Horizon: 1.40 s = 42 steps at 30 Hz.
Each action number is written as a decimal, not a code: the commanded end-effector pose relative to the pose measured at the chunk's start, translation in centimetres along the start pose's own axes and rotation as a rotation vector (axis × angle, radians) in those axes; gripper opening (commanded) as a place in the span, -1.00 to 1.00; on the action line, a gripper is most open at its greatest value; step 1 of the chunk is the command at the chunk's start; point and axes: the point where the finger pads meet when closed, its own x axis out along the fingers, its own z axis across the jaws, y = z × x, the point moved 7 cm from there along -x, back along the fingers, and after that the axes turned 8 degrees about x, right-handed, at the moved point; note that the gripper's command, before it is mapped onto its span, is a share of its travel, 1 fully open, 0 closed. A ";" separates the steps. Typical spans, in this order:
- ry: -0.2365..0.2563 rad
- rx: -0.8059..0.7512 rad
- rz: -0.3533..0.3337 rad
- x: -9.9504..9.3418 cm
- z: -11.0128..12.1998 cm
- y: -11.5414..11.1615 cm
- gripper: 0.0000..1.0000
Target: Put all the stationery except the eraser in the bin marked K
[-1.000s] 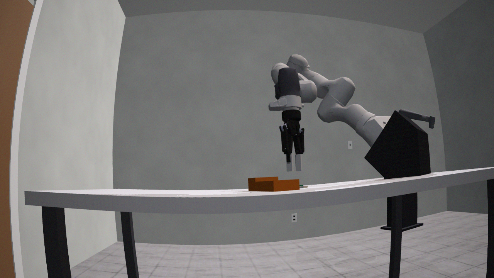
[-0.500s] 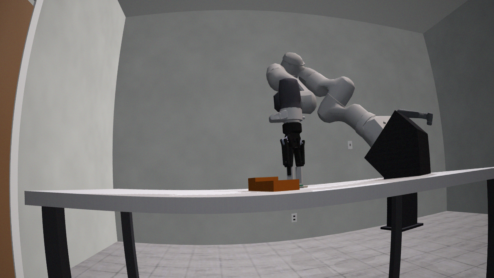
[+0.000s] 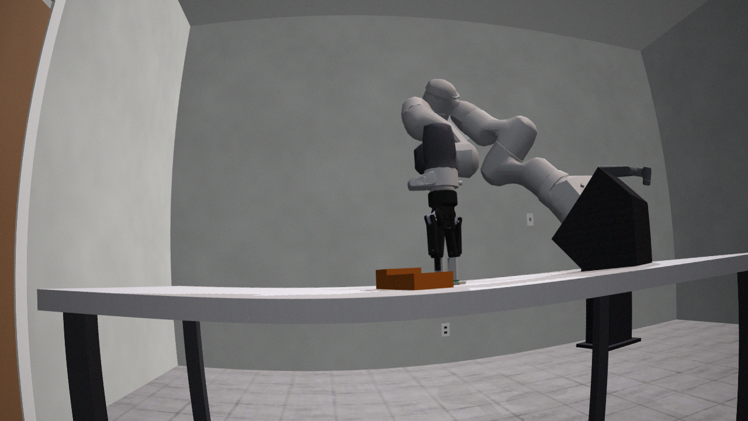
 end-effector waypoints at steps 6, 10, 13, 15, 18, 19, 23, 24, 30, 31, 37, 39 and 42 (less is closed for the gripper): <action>0.007 0.021 -0.003 0.1 0.0 0.1 -0.33; 0.007 0.021 -0.003 0.1 0.1 0.1 -0.33; 0.007 0.021 -0.003 0.1 0.1 0.1 -0.33; 0.007 0.021 -0.003 0.1 0.1 0.1 -0.57; 0.007 0.021 -0.003 0.1 0.1 0.1 -0.57; 0.007 0.021 -0.003 0.1 0.1 0.1 -0.57; 0.007 0.021 -0.003 0.1 0.1 0.1 -0.57; 0.007 0.021 -0.003 0.1 0.1 0.1 -0.57; 0.007 0.021 -0.003 0.1 0.1 0.1 -0.57; 0.007 0.021 -0.003 0.1 0.1 0.1 -0.57; 0.007 0.021 -0.003 0.1 0.1 0.1 -0.57; 0.007 0.021 -0.003 0.1 0.1 0.1 -0.57; 0.007 0.021 -0.003 0.1 0.1 0.1 -0.57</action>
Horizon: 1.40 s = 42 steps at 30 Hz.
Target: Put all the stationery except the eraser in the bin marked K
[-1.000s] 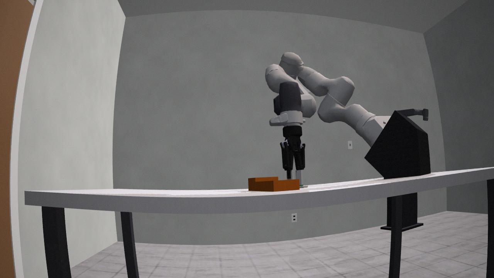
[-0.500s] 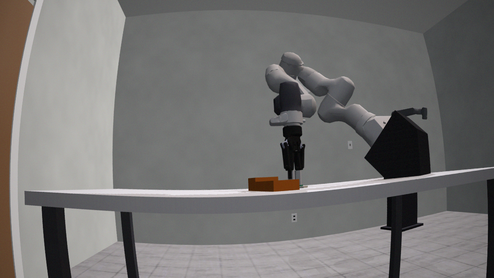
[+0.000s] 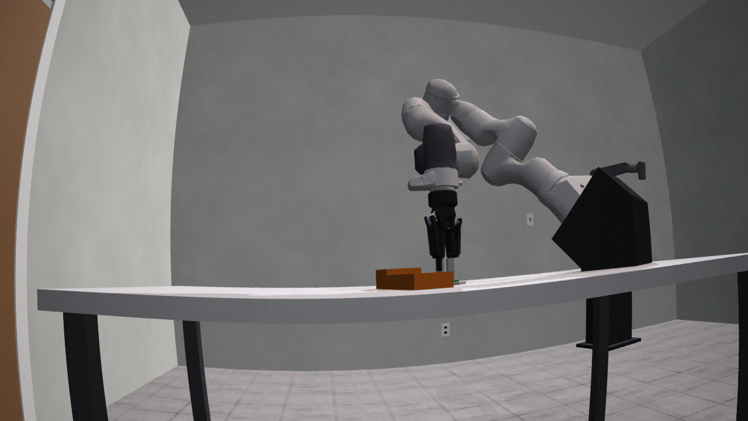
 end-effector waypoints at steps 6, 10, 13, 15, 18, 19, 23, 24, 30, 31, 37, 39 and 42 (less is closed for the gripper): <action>0.001 0.008 -0.001 -0.9 0.1 0.0 -0.57; 0.001 0.008 -0.001 -1.6 0.1 0.0 -0.57; 0.001 0.008 -0.001 -2.6 0.1 0.1 -0.57; 0.001 0.008 -0.001 -3.3 0.1 0.1 -0.57; 0.001 0.008 -0.001 -4.3 0.1 0.1 -0.57; 0.001 0.008 -0.001 -4.6 0.1 0.1 -0.57; 0.001 0.008 -0.001 -5.9 0.1 0.1 -0.57; 0.001 0.008 -0.001 -5.9 0.1 0.1 -0.57; 0.001 0.008 -0.001 -5.9 0.1 0.1 -0.57; 0.001 0.008 -0.001 -5.9 0.1 0.1 -0.57; 0.001 0.008 -0.001 -5.9 0.1 0.1 -0.57; 0.001 0.008 -0.001 -5.9 0.1 0.1 -0.57; 0.001 0.008 -0.001 -5.9 0.1 0.1 -0.57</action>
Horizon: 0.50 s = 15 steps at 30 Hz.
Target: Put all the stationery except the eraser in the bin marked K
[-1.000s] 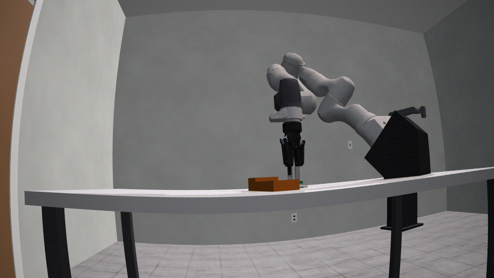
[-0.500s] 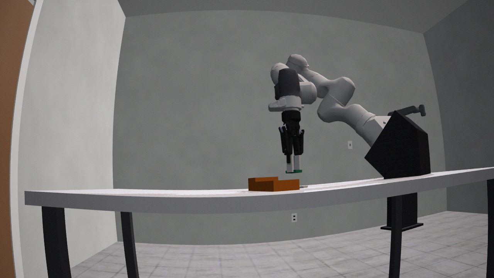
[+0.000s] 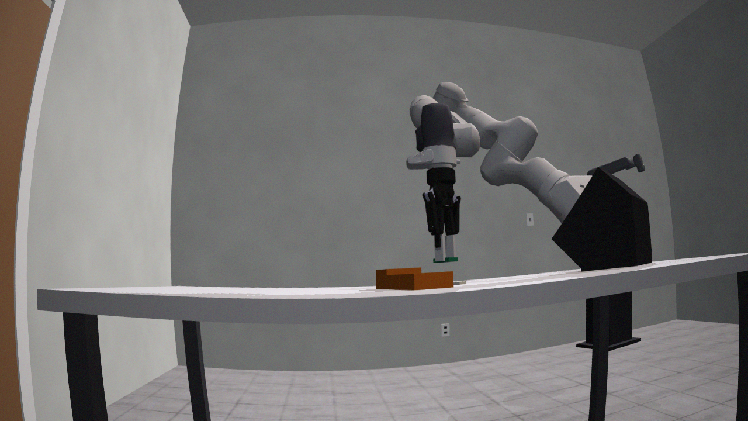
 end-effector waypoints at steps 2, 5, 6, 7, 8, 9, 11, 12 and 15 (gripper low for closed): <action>-0.001 -0.013 0.000 -0.1 0.0 -0.1 -0.57; -0.001 -0.013 0.000 -0.1 0.0 -0.1 -0.57; -0.001 -0.013 0.000 -0.1 0.0 -0.1 -0.57; -0.001 -0.013 0.000 -0.5 0.1 0.0 -0.57; -0.001 -0.013 0.000 -0.8 0.0 0.0 -0.57; -0.001 -0.013 0.000 -0.8 0.0 0.0 -0.57; -0.001 -0.013 0.000 -0.8 0.0 0.0 -0.57; -0.001 -0.013 0.000 -0.8 0.0 0.0 -0.57; -0.001 -0.013 0.000 -0.8 -0.9 -0.7 -0.57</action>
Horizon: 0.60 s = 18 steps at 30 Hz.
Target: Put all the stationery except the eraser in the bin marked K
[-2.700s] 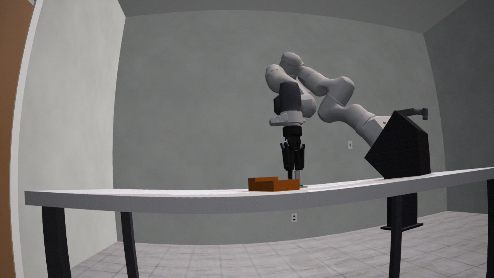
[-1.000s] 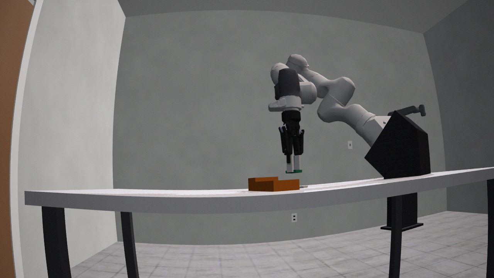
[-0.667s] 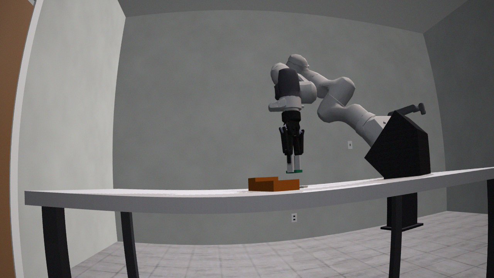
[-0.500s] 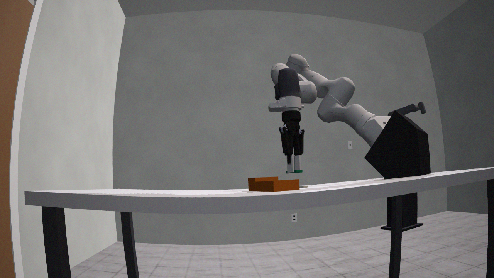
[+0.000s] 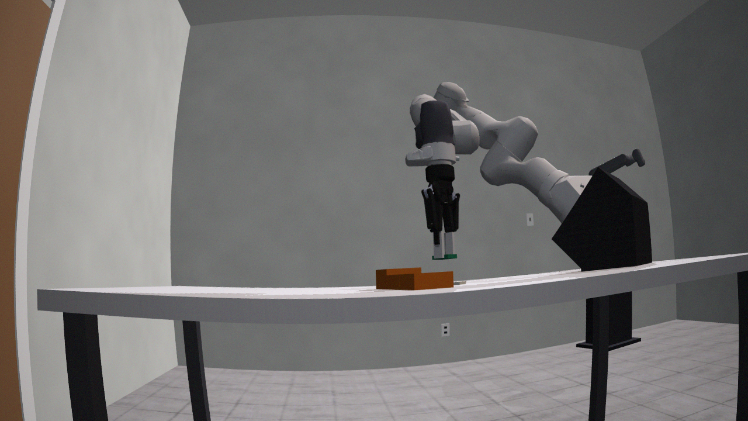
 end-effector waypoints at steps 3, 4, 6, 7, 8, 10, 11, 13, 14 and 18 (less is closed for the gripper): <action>-0.003 -0.011 0.001 -0.1 -1.0 -1.0 -0.57; -0.003 -0.011 0.001 -0.1 -1.5 -1.4 -0.57; -0.003 -0.011 0.001 -0.1 -2.4 -2.1 -0.57; -0.003 -0.011 0.001 -0.1 -2.9 -2.5 -0.57; -0.003 -0.011 0.001 -0.1 -3.4 -2.8 -0.57; -0.003 -0.011 0.001 -0.1 -4.3 -3.6 -0.57; -0.003 -0.011 0.001 -0.1 -4.8 -4.0 -0.57; -0.003 -0.011 0.001 -0.1 -5.7 -4.7 -0.57; -0.003 -0.011 0.001 -0.1 -6.2 -5.1 -0.57; -0.003 -0.011 0.001 0.0 -7.6 -6.2 -0.57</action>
